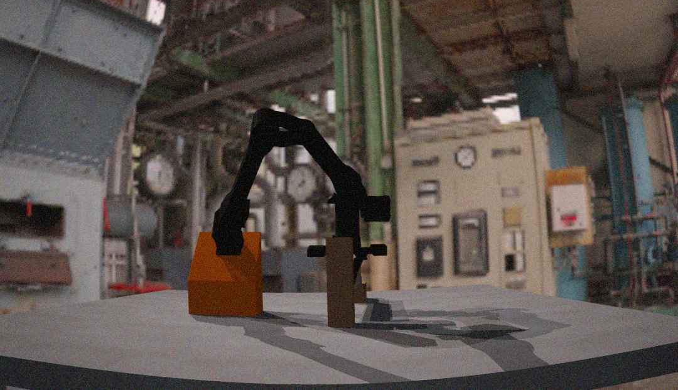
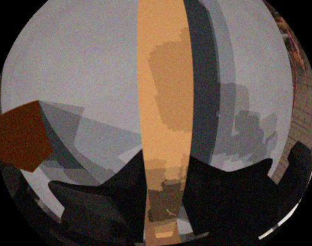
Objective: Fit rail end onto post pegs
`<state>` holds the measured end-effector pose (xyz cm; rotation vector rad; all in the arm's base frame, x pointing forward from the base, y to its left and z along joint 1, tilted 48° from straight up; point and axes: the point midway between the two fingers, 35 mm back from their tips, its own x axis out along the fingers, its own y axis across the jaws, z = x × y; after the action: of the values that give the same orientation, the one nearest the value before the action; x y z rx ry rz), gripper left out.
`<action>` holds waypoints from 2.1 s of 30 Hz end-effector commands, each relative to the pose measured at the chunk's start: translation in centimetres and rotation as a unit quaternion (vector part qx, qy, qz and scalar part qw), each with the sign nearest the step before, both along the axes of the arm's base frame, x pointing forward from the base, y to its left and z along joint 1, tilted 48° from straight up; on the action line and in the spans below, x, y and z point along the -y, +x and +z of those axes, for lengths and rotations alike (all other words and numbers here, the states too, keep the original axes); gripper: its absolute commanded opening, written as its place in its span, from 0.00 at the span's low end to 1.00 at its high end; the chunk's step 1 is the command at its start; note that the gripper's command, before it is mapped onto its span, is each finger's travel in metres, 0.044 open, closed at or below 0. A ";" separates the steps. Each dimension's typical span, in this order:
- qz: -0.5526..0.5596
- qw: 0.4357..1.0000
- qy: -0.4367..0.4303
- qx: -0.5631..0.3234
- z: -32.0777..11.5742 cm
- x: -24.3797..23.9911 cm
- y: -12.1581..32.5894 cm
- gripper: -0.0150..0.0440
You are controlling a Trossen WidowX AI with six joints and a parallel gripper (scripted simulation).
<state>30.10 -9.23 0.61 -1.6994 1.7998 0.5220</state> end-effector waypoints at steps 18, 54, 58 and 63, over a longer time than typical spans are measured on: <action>0.003 1.000 0.004 0.003 -0.2 -0.2 0.1 0.25; 0.003 1.000 0.004 0.003 0.0 0.1 0.0 0.25; 0.003 1.000 0.004 0.003 0.1 0.2 0.0 0.25; 0.003 1.000 0.004 0.003 0.3 0.3 -0.1 0.25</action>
<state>30.03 -9.48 0.66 -1.6947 1.7880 0.5222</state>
